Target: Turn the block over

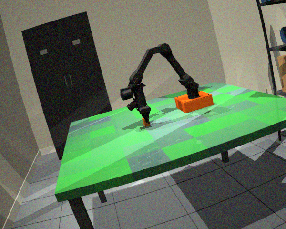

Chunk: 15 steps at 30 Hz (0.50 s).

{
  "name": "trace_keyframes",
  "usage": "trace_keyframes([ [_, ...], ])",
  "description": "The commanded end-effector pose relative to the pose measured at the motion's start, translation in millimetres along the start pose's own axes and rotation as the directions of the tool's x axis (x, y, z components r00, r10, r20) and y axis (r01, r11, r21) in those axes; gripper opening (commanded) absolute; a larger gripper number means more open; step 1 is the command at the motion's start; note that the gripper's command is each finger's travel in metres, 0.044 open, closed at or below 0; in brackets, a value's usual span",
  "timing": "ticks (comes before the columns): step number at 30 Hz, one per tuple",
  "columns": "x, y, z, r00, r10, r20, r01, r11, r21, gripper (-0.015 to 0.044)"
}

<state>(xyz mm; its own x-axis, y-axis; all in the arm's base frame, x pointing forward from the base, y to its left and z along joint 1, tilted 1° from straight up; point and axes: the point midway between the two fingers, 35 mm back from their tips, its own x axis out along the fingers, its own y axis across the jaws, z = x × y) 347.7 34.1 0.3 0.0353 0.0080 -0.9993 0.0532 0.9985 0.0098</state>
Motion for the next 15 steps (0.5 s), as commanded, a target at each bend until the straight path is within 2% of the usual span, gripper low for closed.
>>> trace_keyframes([
  [1, 1.1, 0.7, -0.6, 1.0, 0.004, -0.002, -0.004, 1.0, -0.002, 0.0269],
  [15, 1.1, 0.7, -0.6, 1.0, 0.004, -0.002, -0.004, 1.0, -0.002, 0.0176],
])
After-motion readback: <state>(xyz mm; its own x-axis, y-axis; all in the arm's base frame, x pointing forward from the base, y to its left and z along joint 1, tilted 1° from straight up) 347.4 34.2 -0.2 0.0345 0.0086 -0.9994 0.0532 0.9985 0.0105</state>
